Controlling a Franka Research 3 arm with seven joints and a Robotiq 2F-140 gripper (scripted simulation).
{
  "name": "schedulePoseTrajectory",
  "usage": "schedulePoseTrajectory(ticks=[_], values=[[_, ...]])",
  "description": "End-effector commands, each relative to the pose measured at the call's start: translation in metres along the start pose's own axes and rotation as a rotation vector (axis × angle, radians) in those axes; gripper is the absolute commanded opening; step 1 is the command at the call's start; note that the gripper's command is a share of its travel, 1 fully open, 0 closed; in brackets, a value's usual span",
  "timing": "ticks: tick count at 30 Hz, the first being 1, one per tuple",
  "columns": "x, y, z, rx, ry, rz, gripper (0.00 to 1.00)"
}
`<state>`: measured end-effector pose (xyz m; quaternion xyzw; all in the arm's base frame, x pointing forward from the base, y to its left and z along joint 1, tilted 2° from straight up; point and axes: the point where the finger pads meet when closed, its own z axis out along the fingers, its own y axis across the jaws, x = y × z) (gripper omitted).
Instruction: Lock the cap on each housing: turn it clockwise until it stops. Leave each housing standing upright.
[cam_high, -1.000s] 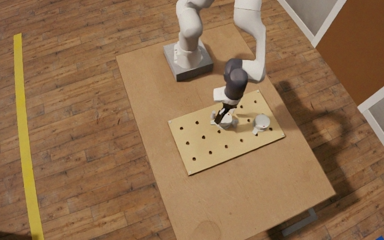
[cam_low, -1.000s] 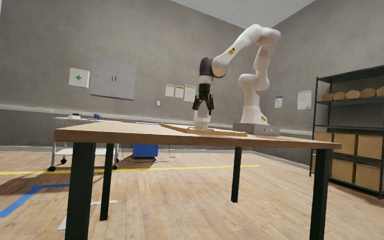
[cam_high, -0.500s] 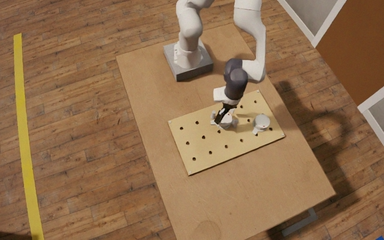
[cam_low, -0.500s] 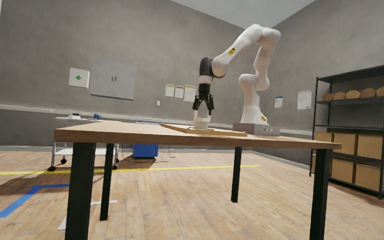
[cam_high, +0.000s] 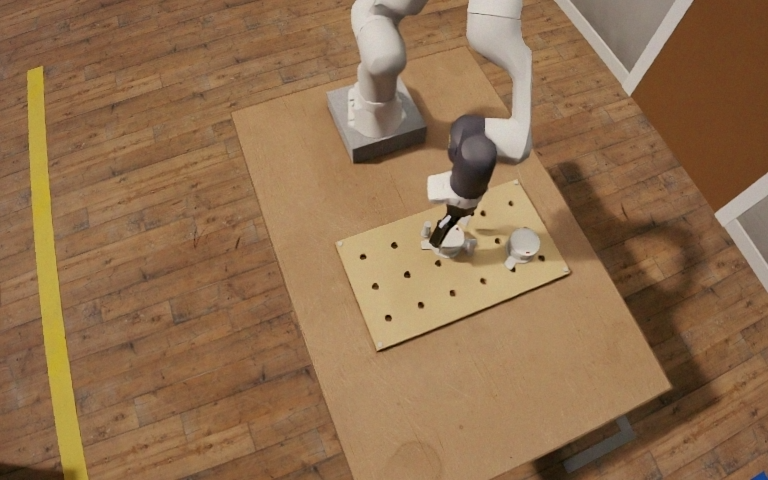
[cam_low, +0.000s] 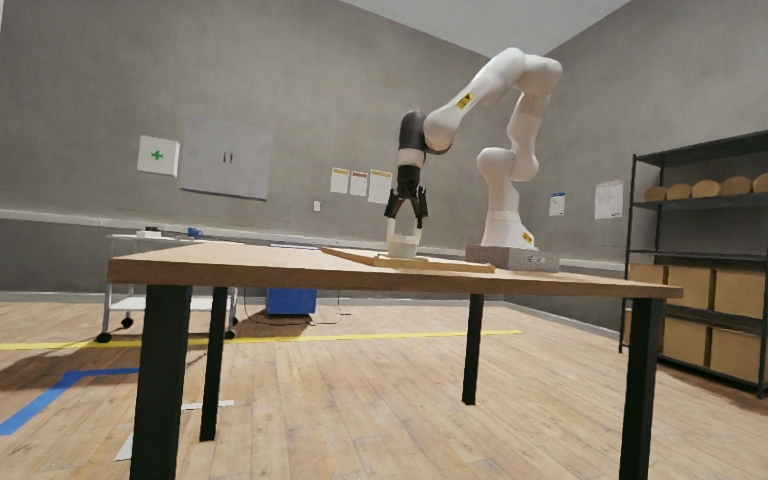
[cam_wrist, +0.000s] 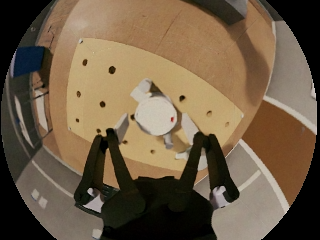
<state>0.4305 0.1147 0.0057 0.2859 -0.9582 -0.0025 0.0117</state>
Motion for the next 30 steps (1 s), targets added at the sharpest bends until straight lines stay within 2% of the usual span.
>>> schedulePoseTrajectory(ticks=[1, 30], values=[[0.001, 0.002, -0.004, -0.004, 0.004, 0.005, 0.78], [0.001, 0.002, -0.052, -0.004, 0.004, 0.005, 0.78]])
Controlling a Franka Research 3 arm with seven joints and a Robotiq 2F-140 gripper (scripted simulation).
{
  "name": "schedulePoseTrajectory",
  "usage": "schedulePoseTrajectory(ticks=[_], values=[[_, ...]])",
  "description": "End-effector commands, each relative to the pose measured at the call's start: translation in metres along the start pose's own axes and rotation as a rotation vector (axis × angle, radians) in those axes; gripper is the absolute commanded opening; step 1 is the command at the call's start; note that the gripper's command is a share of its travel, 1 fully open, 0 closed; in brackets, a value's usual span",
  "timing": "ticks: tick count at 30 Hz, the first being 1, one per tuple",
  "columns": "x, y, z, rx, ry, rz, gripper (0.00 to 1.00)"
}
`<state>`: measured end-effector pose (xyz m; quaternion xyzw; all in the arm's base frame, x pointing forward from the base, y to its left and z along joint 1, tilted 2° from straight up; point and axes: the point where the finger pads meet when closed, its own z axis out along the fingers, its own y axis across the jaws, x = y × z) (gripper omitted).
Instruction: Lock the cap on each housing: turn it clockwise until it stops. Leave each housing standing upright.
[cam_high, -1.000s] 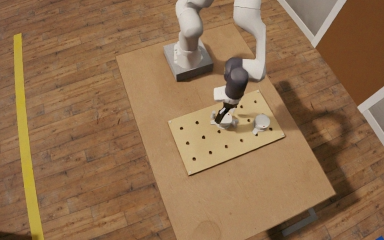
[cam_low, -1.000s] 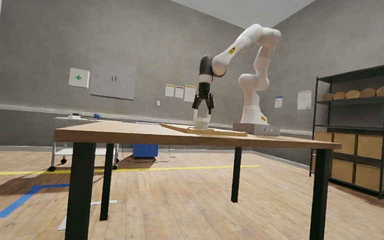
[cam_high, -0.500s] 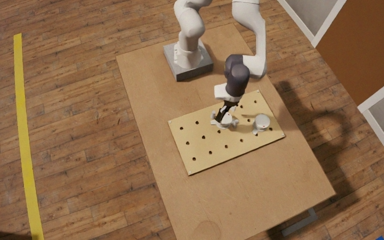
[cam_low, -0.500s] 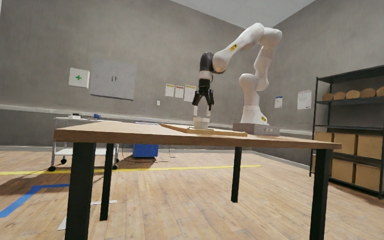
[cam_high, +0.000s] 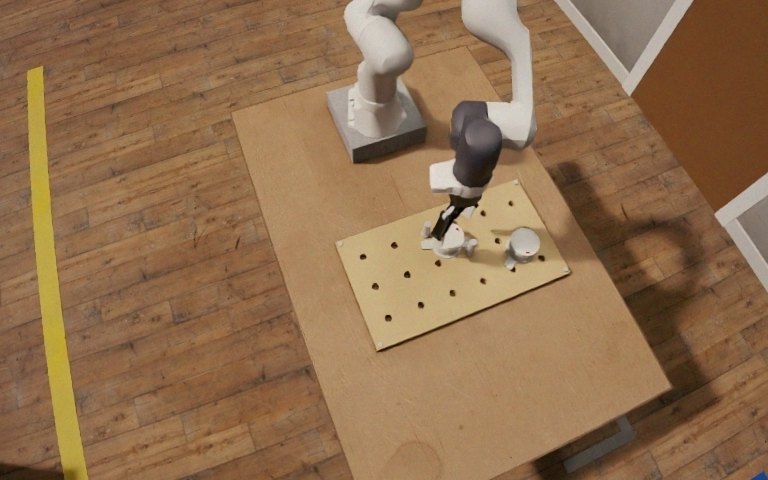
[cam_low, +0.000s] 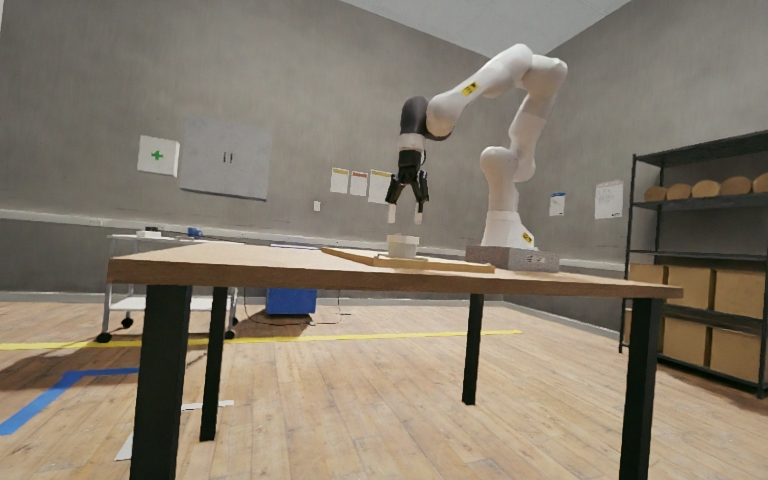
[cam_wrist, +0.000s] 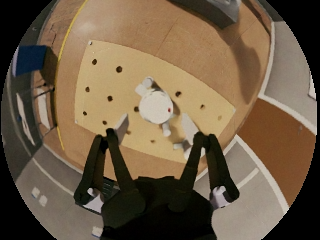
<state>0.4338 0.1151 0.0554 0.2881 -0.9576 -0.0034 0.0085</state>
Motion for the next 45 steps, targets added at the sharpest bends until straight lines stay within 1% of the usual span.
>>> schedulePoseTrajectory(ticks=[1, 9, 19, 21, 23, 25, 32, 34, 35, 45], values=[[0.0026, 0.0027, -0.0035, -0.004, 0.010, 0.009, 0.78], [0.0025, 0.0027, -0.0111, -0.004, 0.010, 0.009, 0.78], [0.0025, 0.0026, -0.0126, -0.004, 0.010, 0.009, 0.78], [0.0026, 0.0026, -0.0126, -0.004, 0.010, -0.012, 0.78], [0.0027, 0.0025, -0.0126, -0.005, 0.010, -0.125, 0.78], [0.0029, 0.0024, -0.0127, -0.006, 0.010, -0.318, 0.78], [0.0036, 0.0019, -0.0131, -0.014, 0.020, -0.552, 0.78], [0.0036, 0.0019, -0.0131, -0.014, 0.020, -0.552, 0.78], [0.0036, 0.0018, -0.0131, -0.015, 0.020, -0.640, 0.78], [0.0036, 0.0018, -0.0131, -0.014, 0.015, -0.978, 0.78]])
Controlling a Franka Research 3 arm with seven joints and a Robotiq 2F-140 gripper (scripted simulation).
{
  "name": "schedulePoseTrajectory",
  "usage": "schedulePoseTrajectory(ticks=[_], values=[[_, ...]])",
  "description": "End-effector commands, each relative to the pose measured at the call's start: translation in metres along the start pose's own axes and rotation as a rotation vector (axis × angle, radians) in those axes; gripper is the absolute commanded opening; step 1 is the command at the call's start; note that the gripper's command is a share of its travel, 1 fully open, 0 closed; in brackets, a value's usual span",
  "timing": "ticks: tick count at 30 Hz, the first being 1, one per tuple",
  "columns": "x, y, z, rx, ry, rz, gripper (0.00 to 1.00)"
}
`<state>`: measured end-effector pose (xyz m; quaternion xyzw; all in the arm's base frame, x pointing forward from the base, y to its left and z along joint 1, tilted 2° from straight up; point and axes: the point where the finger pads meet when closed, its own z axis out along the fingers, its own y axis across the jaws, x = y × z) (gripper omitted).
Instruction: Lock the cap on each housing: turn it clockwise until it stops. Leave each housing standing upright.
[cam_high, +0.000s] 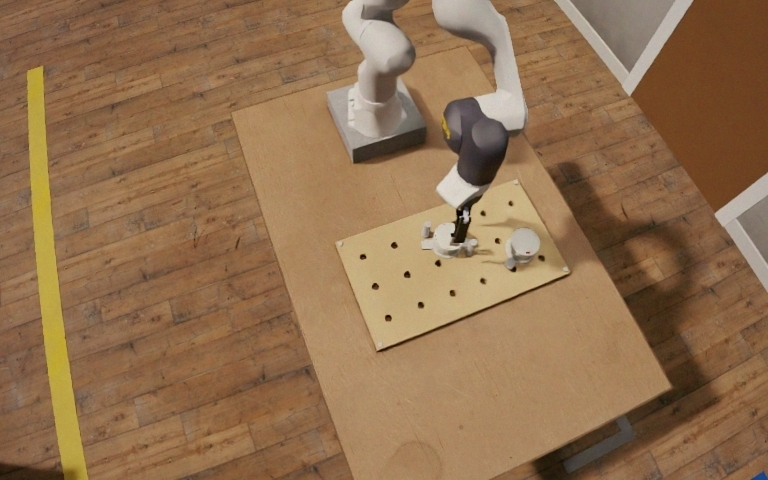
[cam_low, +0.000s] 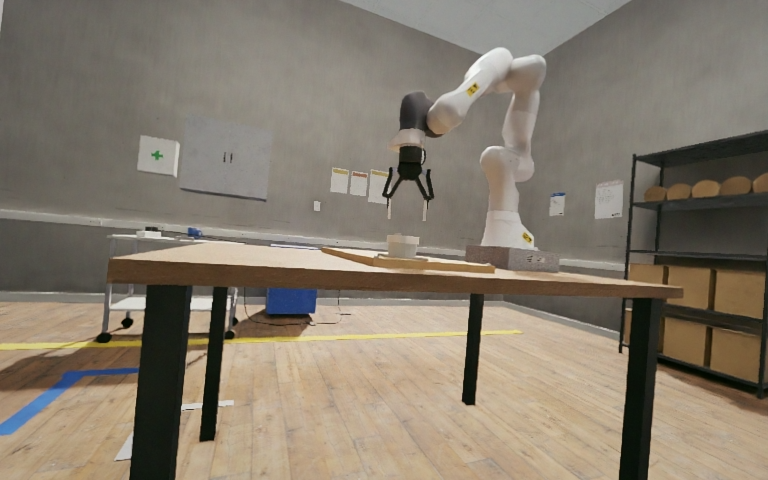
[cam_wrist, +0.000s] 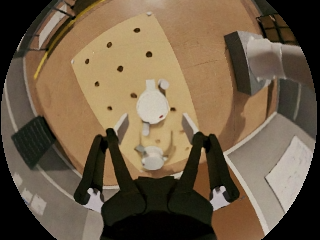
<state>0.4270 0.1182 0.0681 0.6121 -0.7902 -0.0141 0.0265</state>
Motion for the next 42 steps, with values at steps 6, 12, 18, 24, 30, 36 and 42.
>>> schedulePoseTrajectory(ticks=[6, 12, 18, 24, 30, 36, 42], values=[[0.0028, -0.0039, -0.0006, 0.030, -0.012, -0.356, 0.78], [0.0028, -0.0039, -0.0006, 0.030, -0.012, -0.356, 0.78], [0.0028, -0.0039, -0.0006, 0.030, -0.012, -0.356, 0.78], [0.0028, -0.0039, -0.0006, 0.030, -0.012, -0.356, 0.78], [0.0028, -0.0039, -0.0004, 0.030, -0.012, -0.356, 0.78], [0.0027, -0.0039, 0.0006, 0.030, -0.012, -0.356, 0.78], [0.0027, -0.0040, 0.0021, 0.029, -0.012, -0.356, 0.78]])
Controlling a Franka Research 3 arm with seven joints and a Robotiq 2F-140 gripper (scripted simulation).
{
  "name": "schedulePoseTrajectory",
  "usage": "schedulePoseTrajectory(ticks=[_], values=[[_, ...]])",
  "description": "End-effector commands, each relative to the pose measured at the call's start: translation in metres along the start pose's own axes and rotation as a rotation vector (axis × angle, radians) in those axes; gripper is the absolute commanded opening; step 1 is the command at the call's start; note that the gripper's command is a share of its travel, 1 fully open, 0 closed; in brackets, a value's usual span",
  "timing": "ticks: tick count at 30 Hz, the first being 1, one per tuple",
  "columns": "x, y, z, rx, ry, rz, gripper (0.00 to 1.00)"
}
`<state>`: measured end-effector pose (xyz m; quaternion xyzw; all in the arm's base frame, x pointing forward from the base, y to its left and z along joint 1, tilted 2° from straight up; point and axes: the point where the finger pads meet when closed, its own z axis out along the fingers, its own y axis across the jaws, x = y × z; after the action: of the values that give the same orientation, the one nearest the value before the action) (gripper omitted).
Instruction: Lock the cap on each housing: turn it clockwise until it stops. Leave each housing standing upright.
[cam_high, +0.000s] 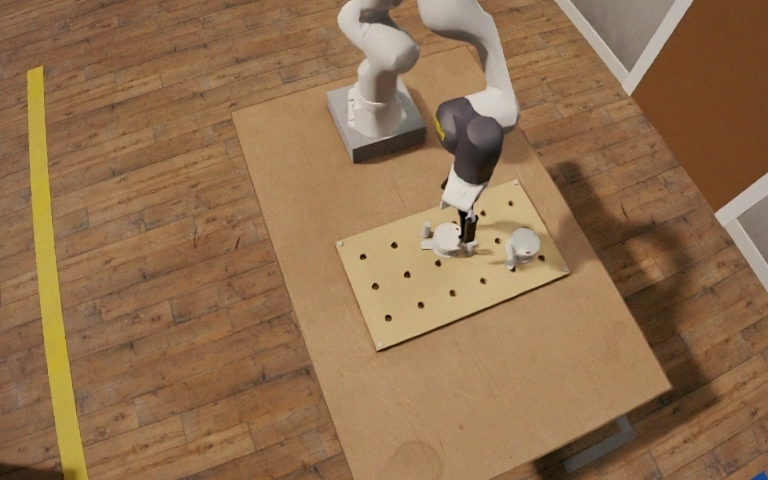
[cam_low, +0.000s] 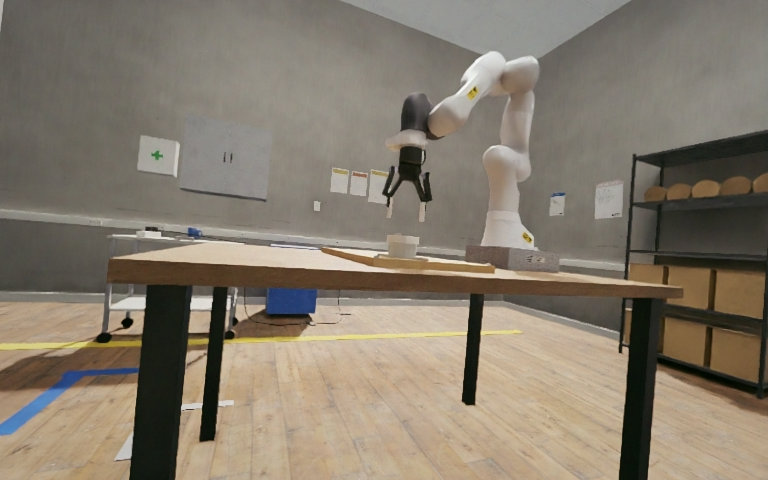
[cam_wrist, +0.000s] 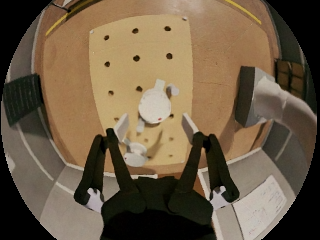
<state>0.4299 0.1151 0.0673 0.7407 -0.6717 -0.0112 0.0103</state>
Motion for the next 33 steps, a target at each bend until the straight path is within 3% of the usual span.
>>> schedulePoseTrajectory(ticks=[1, 33], values=[[0.001, 0.000, 0.002, 0.001, 0.000, -0.005, 0.78], [0.001, 0.000, 0.033, 0.001, 0.000, -0.005, 0.78]])
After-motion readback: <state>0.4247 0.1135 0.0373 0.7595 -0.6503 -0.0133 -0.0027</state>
